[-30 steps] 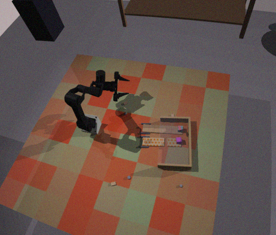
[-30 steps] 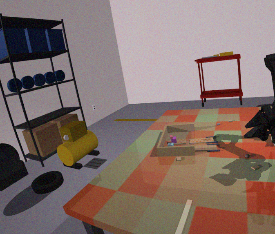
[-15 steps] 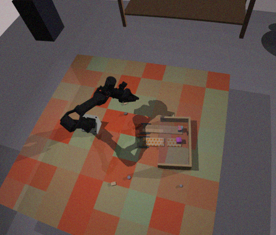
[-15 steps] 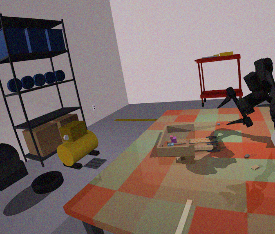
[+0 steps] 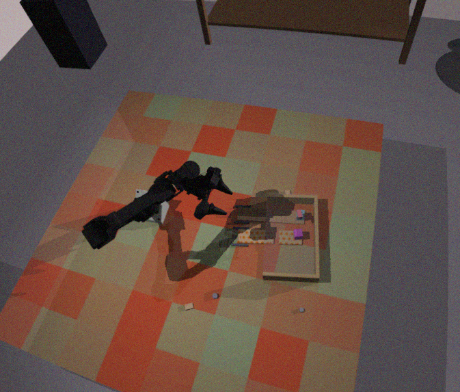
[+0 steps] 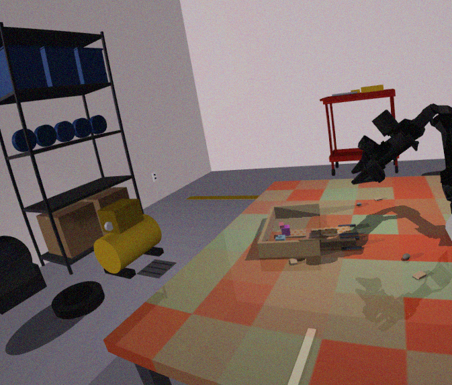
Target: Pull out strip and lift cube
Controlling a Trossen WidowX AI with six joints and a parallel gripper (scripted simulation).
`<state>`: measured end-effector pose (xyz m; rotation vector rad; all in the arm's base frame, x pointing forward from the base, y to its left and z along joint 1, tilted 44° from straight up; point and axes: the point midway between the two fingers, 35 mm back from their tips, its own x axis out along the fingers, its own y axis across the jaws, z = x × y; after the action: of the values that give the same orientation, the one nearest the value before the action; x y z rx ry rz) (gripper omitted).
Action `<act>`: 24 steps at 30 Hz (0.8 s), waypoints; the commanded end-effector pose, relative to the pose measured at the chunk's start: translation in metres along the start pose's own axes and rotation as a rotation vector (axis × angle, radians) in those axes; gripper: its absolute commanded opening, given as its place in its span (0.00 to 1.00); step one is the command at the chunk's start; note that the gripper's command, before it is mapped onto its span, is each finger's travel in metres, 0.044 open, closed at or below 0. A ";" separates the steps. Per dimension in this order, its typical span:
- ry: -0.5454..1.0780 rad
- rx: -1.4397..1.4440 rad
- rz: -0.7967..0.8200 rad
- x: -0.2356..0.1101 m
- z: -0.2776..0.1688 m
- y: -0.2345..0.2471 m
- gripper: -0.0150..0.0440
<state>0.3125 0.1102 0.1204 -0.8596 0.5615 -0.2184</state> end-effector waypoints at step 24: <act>0.130 0.063 0.051 0.021 0.006 0.007 0.71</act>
<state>0.3207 0.1051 0.1190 -0.7795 0.6222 -0.2469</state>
